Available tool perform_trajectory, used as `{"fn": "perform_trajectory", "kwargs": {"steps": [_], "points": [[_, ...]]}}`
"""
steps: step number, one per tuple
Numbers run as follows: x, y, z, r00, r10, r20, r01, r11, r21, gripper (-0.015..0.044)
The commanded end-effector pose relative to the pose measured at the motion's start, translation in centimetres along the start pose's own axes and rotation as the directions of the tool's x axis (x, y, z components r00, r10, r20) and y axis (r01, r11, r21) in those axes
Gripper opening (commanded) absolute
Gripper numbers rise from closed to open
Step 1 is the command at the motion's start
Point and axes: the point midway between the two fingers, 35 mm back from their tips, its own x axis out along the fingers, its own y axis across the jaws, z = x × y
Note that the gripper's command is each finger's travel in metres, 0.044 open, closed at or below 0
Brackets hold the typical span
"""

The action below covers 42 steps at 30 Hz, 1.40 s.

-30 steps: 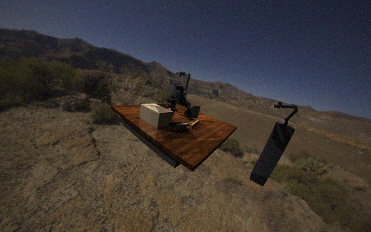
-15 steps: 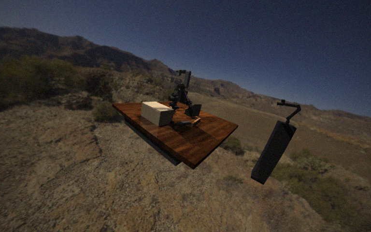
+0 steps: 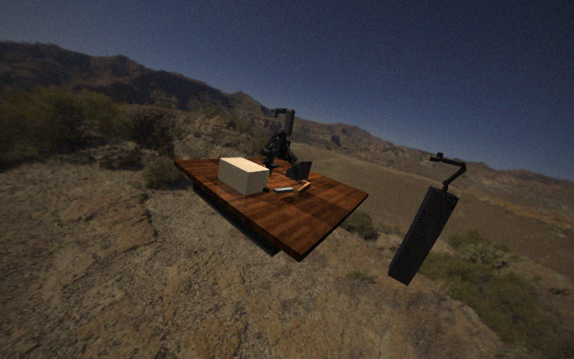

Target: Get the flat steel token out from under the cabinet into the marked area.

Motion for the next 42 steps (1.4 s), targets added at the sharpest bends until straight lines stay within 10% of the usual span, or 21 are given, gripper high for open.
{"fn": "perform_trajectory", "kwargs": {"steps": [1, 31, 42], "points": [[-0.02, 0.0, 0.03, 1.0, -0.001, 0.002, 0.001, 0.999, -0.04, 0.0], [-0.02, 0.11, 0.04, 1.0, -0.001, 0.002, 0.001, 0.964, -0.266, 0.0], [0.0, 0.07, 0.02, 1.0, 0.0, 0.0, 0.0, 0.97, -0.243, 0.02]]}}
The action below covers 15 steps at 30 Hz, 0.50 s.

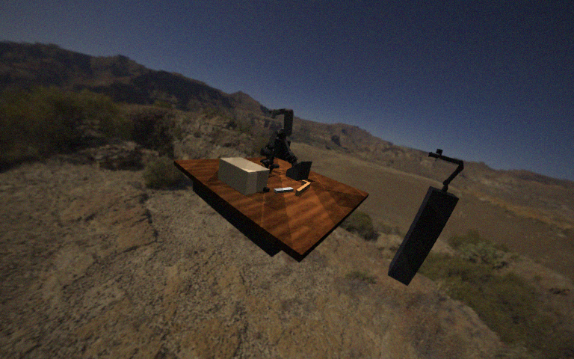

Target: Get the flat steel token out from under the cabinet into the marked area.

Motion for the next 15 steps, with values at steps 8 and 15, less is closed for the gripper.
{"fn": "perform_trajectory", "kwargs": {"steps": [8, 15], "points": [[0.13, 0.01, -0.01, 1.0, -0.001, 0.001, 0.001, 1.0, 0.0, 0.027], [0.2, -0.03, 0.07, 1.0, -0.001, 0.001, 0.001, 1.0, 0.005, 0.027]]}}
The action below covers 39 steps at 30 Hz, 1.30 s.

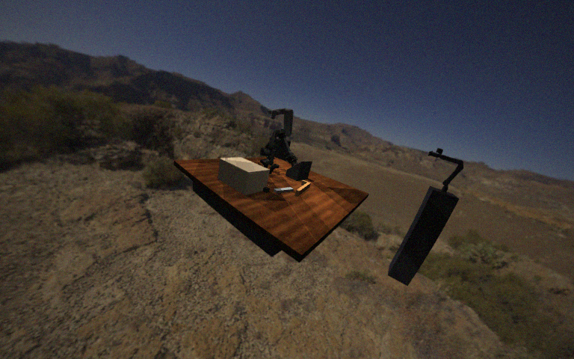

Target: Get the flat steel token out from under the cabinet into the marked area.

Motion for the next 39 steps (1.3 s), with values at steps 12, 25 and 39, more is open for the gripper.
{"fn": "perform_trajectory", "kwargs": {"steps": [12, 25, 39], "points": [[0.2, 0.0, 0.0, 1.0, -0.002, 0.005, 0.002, 1.0, 0.0, 0.0165], [0.2, 0.0, 0.0, 1.0, -0.002, 0.005, 0.002, 1.0, 0.0, 0.0], [0.2, 0.0, 1.1, 1.0, -0.001, 0.002, 0.001, 1.0, -0.026, 0.0]]}}
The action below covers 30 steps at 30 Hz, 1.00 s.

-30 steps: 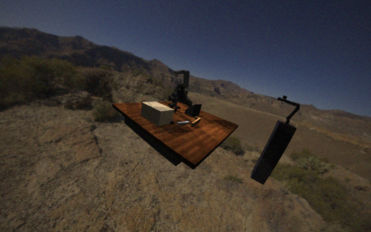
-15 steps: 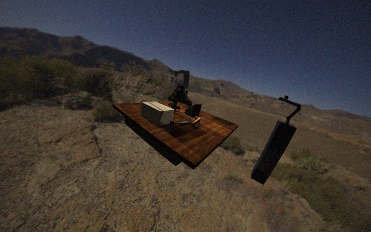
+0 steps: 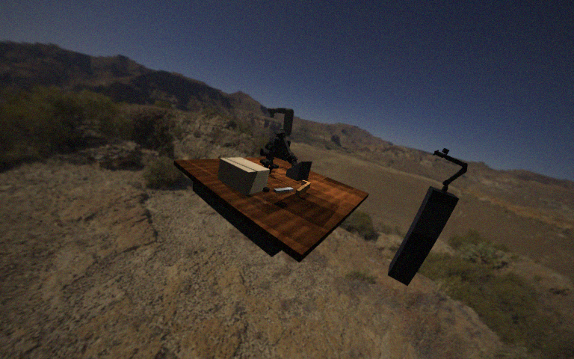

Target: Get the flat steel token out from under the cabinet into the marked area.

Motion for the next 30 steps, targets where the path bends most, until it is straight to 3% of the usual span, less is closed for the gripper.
{"fn": "perform_trajectory", "kwargs": {"steps": [1, 30], "points": [[0.0, 0.0, 0.7, 1.0, -0.001, -0.001, 0.001, 1.0, -0.015, 0.0], [-0.1, 0.2, 4.1, 1.0, 0.0, -0.002, 0.0, 0.999, -0.039, 0.0]]}}
